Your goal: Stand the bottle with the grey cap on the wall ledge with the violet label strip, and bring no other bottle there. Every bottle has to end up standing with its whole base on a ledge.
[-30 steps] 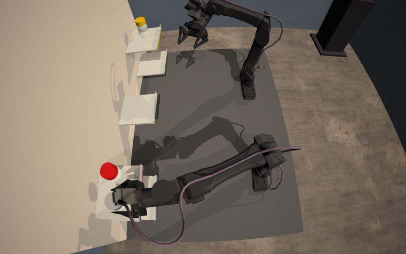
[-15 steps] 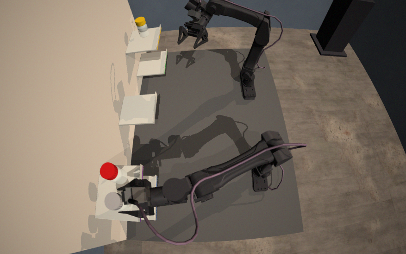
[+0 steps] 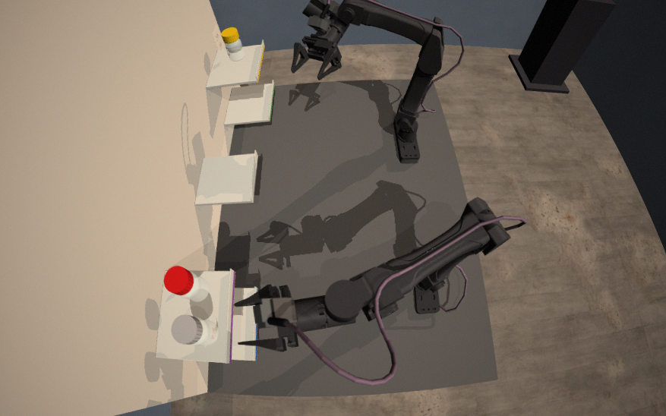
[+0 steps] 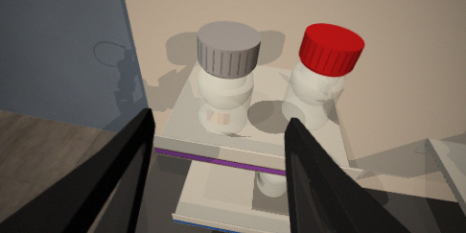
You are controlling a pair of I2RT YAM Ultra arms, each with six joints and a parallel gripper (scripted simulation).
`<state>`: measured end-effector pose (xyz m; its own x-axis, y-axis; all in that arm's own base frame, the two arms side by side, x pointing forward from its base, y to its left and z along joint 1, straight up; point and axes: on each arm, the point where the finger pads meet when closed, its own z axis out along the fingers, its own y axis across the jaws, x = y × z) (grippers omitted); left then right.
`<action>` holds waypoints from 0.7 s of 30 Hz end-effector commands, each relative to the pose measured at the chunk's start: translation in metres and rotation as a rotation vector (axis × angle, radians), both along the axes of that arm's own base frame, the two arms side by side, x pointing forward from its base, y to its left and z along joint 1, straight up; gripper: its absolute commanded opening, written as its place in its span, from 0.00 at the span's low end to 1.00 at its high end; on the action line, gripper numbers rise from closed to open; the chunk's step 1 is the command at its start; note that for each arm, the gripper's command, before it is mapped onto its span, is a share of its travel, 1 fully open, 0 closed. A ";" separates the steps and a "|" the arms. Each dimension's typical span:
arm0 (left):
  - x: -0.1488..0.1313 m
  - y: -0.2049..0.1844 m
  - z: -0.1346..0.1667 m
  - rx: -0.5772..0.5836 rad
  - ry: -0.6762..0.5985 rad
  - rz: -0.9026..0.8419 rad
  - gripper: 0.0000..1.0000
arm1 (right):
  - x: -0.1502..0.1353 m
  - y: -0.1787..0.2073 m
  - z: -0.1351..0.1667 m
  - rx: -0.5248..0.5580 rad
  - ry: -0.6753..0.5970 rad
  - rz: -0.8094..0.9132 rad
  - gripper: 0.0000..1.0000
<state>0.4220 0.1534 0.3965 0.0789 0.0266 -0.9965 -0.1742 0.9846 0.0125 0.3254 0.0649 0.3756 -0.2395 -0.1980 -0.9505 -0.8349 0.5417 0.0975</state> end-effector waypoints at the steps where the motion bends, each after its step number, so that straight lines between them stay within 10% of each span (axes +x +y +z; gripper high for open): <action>1: -0.001 -0.003 0.000 0.004 0.011 -0.018 0.70 | -0.003 0.002 0.012 0.009 -0.026 0.014 0.88; 4: 0.000 -0.001 0.016 0.068 -0.043 -0.013 1.00 | -0.003 0.002 0.012 0.009 -0.026 0.014 0.88; 21: 0.008 0.008 0.019 0.099 -0.053 0.000 1.00 | -0.003 0.002 0.012 0.009 -0.026 0.014 0.88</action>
<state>0.4304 0.1577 0.4023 0.1072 0.1016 -0.9890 -0.1708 0.9819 0.0824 0.3254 0.0649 0.3756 -0.2395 -0.1980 -0.9505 -0.8349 0.5417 0.0975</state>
